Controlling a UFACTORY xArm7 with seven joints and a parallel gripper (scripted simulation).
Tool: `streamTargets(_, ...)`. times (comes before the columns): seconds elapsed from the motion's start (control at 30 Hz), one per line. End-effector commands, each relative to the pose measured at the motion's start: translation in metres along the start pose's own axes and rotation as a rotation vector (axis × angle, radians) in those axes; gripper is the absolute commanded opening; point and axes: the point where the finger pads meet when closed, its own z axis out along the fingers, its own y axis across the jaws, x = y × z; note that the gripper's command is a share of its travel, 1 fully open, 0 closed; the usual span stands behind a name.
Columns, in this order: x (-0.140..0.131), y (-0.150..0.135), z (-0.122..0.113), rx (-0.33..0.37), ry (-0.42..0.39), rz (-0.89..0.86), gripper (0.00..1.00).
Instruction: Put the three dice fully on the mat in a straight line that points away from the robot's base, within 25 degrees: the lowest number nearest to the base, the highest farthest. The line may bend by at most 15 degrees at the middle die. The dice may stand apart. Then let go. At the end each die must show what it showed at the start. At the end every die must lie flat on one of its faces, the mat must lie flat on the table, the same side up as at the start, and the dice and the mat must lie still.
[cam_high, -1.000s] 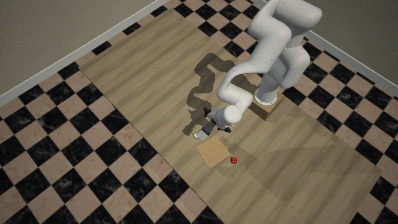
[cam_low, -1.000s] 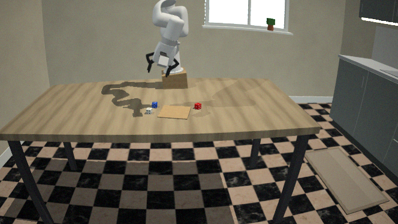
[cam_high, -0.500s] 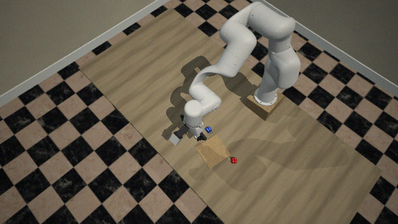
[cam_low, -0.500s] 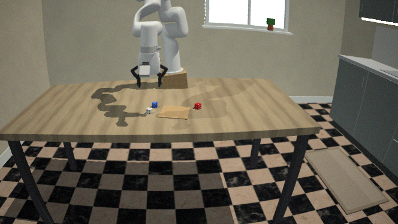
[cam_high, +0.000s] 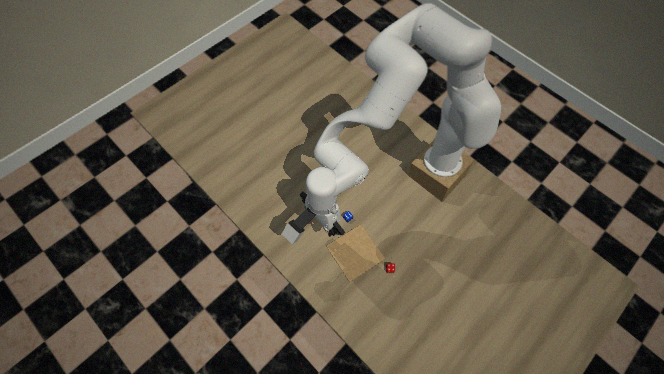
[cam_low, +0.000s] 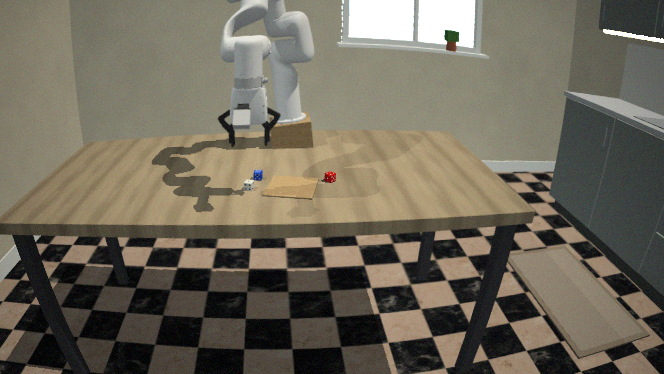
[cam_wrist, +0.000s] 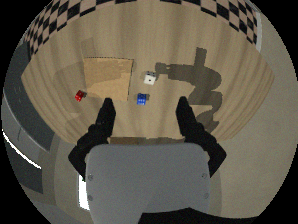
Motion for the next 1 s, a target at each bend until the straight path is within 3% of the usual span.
streamTargets(0.0, 0.002, 0.000, -0.002, -0.001, 0.004, 0.000, 1.00)
streamTargets(0.27, 0.002, 0.000, 0.005, -0.003, 0.002, 0.001, 1.00)
streamTargets(0.7, 0.002, 0.002, 0.092, -0.003, 0.002, 0.001, 1.00)
streamTargets(0.97, 0.002, 0.002, 0.102, -0.003, 0.002, 0.001, 1.00)
